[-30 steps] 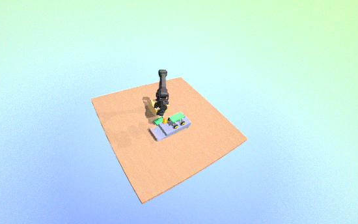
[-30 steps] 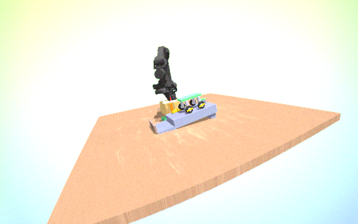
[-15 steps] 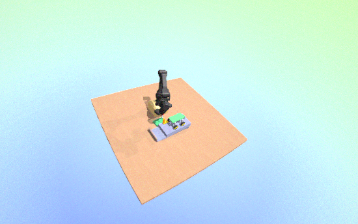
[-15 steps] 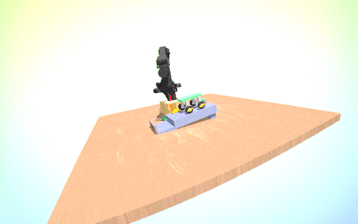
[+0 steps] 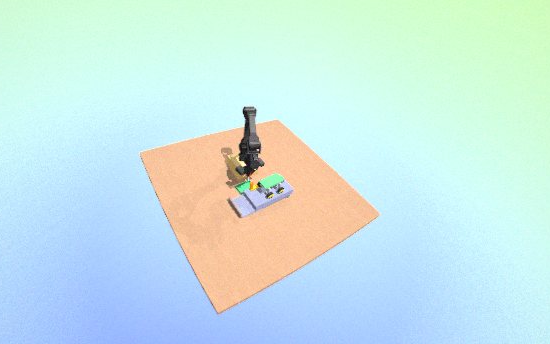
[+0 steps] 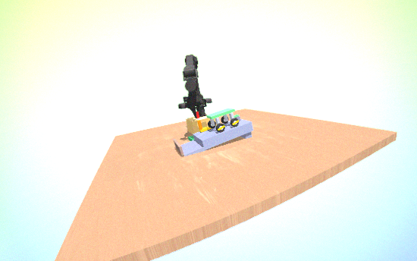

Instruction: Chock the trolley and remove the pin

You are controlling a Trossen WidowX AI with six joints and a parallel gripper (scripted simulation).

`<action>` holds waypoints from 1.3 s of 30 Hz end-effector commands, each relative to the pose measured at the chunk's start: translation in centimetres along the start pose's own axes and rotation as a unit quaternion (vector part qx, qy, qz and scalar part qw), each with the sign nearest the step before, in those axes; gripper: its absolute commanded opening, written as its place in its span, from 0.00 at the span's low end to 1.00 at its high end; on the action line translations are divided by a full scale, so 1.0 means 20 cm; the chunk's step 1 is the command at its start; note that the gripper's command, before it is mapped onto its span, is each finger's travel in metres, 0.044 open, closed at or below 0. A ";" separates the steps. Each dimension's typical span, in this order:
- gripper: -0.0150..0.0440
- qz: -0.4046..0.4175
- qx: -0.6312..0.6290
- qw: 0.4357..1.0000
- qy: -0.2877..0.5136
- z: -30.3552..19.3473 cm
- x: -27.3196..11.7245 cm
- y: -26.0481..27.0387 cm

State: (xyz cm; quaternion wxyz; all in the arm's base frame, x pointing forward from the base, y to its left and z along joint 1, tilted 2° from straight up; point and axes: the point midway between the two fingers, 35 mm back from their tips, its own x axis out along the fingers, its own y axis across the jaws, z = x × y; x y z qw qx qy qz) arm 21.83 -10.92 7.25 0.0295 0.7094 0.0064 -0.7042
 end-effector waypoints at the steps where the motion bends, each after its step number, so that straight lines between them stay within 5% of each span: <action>1: 0.25 0.006 0.007 1.000 0.002 0.04 0.02 0.00; 33: 0.25 0.093 0.010 0.996 -0.002 0.10 0.38 0.14; 39: 0.52 0.093 0.010 0.996 -0.002 0.10 0.38 0.13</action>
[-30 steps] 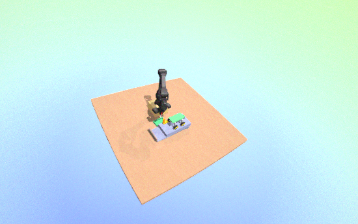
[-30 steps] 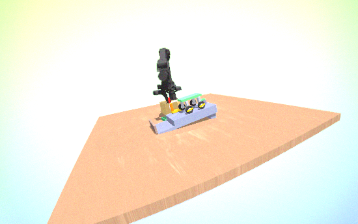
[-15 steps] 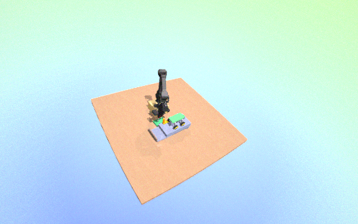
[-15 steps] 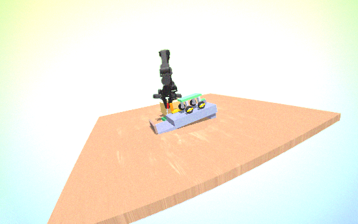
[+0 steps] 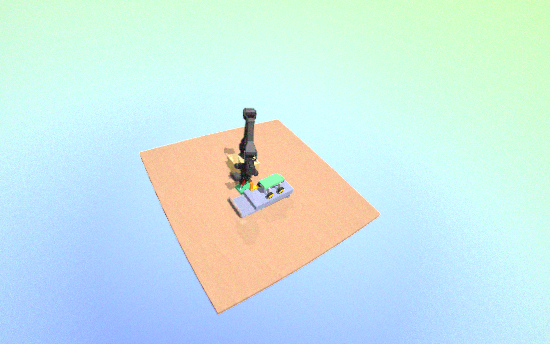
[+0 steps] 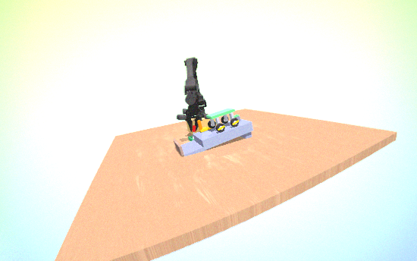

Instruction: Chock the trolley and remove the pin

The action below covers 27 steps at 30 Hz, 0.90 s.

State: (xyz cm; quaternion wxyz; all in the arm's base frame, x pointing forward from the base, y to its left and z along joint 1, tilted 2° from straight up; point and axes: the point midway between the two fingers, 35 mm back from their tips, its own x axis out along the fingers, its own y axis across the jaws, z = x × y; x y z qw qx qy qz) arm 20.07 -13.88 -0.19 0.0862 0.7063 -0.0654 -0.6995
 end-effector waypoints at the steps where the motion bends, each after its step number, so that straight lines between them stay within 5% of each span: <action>1: 0.57 0.002 0.000 1.000 0.000 0.00 0.00 -0.01; 27: 0.58 0.001 0.000 1.000 0.000 0.00 0.03 -0.13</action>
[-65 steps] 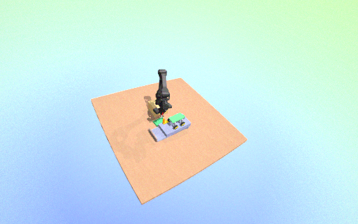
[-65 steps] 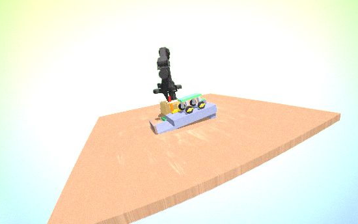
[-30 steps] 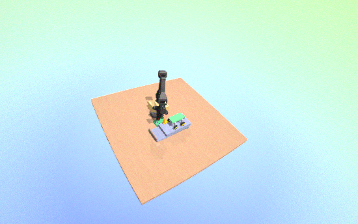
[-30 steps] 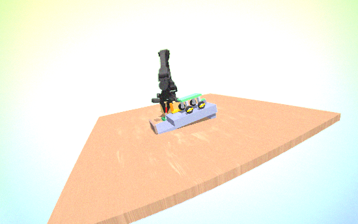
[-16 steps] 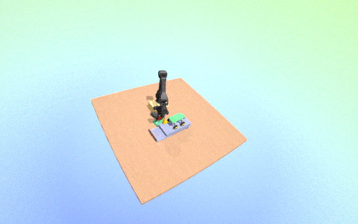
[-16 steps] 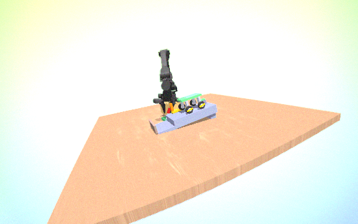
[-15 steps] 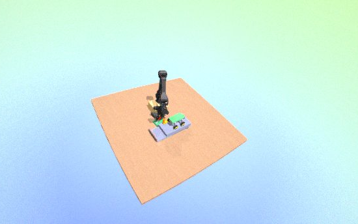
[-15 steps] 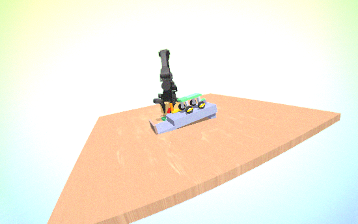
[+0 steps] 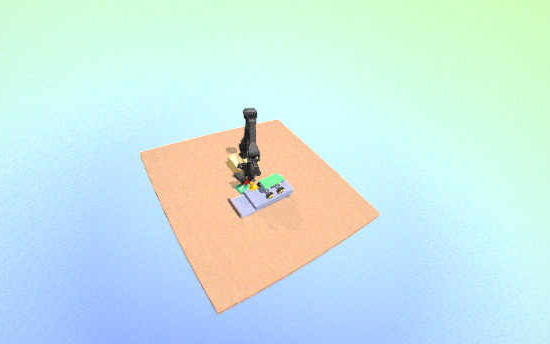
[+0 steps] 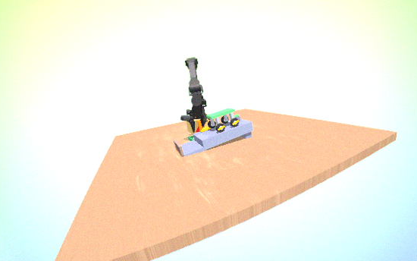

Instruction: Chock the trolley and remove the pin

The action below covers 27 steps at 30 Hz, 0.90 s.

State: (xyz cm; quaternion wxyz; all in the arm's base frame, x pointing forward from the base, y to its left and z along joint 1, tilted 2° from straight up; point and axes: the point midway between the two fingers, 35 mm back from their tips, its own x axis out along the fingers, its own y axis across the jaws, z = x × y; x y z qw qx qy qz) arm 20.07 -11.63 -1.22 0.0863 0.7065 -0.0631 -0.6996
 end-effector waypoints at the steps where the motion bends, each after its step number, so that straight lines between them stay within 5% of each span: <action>1: 0.58 0.003 0.002 1.000 -0.001 0.00 0.01 -0.01; 27: 0.58 0.002 0.002 1.000 -0.001 0.00 0.05 -0.10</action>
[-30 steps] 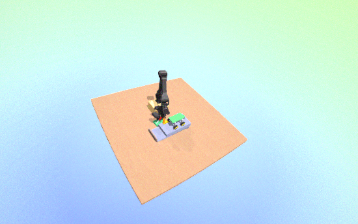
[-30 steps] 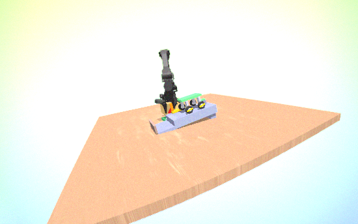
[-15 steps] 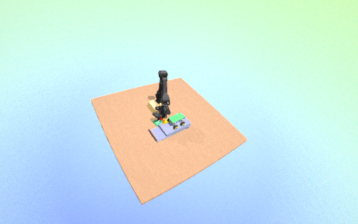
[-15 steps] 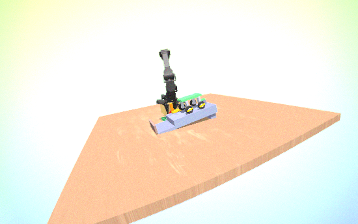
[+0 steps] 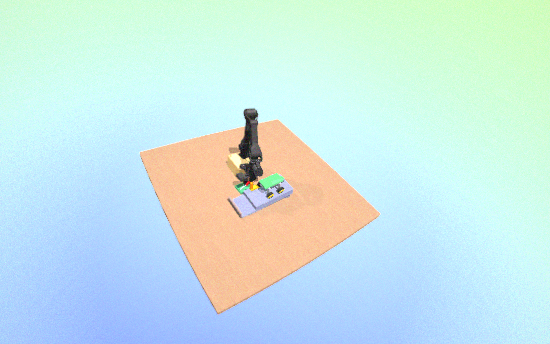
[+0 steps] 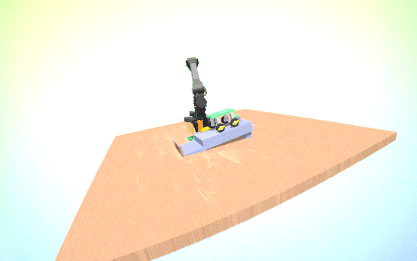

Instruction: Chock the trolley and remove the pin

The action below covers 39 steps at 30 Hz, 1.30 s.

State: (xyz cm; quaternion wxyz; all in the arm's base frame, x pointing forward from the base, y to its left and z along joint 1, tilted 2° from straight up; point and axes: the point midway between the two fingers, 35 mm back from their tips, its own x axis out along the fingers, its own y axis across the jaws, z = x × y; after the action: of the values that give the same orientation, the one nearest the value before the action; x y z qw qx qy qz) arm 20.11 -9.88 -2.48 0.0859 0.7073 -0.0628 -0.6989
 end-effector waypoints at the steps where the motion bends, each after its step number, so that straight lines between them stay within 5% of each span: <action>1: 0.58 0.002 0.002 1.000 -0.002 0.00 0.01 -0.01; 9: 0.58 0.002 0.002 1.000 -0.002 0.01 0.03 -0.02; 15: 0.83 0.001 0.000 1.000 0.000 0.00 0.02 -0.02; 27: 0.83 0.002 0.001 1.000 -0.002 0.02 -0.10 -0.01; 31: 1.00 0.002 0.002 1.000 -0.002 0.02 -0.15 0.00; 39: 1.00 0.002 0.002 1.000 -0.002 0.02 -0.27 0.02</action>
State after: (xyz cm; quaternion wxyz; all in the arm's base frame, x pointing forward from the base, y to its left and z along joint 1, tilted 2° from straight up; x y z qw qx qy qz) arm 19.48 -9.04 1.89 0.0848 0.7024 -0.0607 -0.7041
